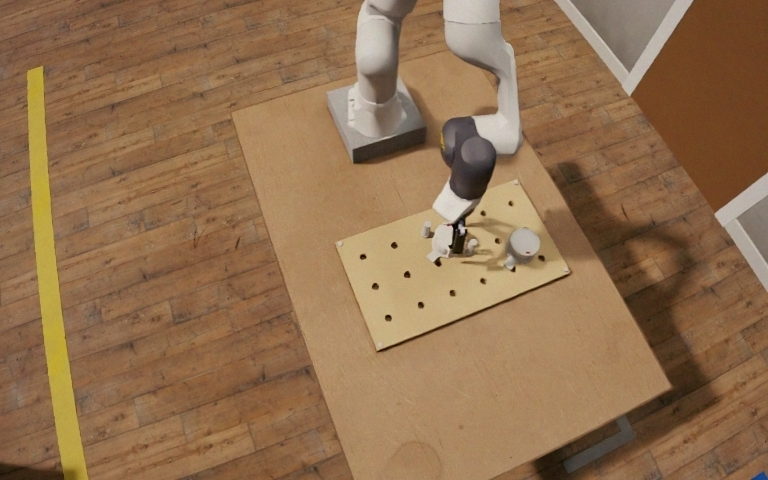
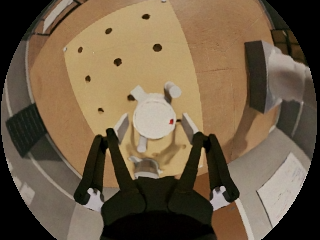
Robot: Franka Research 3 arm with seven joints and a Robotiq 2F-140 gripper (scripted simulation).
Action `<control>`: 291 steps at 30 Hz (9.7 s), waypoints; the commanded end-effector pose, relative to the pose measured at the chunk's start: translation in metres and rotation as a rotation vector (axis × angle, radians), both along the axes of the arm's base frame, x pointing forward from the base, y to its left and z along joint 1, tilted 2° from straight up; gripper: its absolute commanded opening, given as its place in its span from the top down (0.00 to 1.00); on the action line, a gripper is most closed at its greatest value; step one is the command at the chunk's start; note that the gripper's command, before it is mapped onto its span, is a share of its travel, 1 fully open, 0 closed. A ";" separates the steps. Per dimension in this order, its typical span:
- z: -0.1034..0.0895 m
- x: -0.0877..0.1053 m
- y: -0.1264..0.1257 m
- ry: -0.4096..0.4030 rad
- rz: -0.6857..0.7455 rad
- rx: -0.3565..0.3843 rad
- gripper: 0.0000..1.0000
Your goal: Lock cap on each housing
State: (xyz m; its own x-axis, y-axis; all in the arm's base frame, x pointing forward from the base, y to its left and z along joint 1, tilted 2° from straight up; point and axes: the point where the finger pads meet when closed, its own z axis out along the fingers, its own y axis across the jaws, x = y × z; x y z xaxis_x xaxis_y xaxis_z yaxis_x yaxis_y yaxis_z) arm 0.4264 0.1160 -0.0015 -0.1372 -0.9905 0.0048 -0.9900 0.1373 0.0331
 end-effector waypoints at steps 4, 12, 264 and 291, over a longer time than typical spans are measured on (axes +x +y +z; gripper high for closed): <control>0.000 0.002 0.000 -0.004 0.003 0.000 0.22; 0.000 0.002 0.000 -0.004 0.003 0.000 0.22; 0.034 0.003 0.000 -0.004 -0.857 -0.027 0.22; 0.069 0.004 0.000 -0.004 -0.857 -0.027 0.22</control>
State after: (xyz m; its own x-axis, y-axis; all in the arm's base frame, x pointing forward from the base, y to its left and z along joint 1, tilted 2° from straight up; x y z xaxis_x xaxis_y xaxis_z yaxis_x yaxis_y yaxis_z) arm 0.4321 0.1152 0.0661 -0.8362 -0.5481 0.0185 -0.5479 0.8364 0.0142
